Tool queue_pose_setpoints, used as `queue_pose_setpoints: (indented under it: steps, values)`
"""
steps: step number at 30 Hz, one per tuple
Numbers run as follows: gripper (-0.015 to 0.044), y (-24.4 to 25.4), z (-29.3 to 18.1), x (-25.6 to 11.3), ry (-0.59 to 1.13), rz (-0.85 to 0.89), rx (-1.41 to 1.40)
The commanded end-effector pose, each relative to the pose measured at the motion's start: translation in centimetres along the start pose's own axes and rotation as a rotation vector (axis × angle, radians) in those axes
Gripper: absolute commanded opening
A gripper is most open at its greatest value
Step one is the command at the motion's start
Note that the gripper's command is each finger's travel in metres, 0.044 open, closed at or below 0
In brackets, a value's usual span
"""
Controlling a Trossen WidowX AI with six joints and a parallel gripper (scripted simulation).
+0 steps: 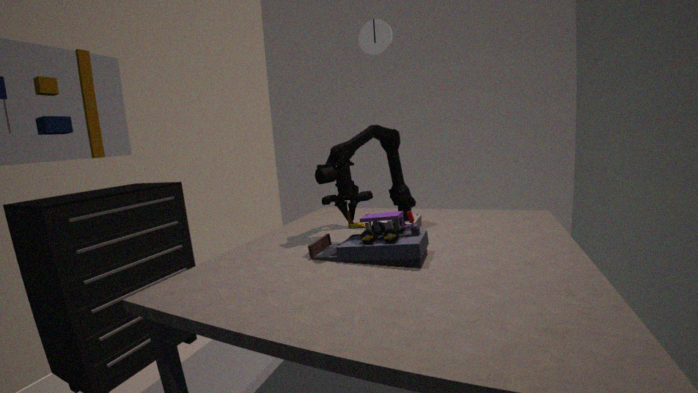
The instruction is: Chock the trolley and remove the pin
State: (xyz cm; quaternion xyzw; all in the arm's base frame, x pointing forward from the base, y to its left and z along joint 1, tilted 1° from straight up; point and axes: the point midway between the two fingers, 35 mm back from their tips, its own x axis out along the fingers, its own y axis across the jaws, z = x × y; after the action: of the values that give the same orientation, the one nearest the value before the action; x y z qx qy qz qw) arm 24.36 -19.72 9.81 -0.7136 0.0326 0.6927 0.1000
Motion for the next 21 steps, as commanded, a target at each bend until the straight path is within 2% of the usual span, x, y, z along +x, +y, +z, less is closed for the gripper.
queue_pose_setpoints:
  steps: [1,10,21]
  values:
    - [0.0000,-0.1,0.1,1.2,-0.005,-0.008,0.004]
    - [0.0000,-0.3,0.2,3.2,-0.005,-0.008,0.004]
    - [0.0000,-1.0,0.1,3.0,-0.005,-0.009,0.004]
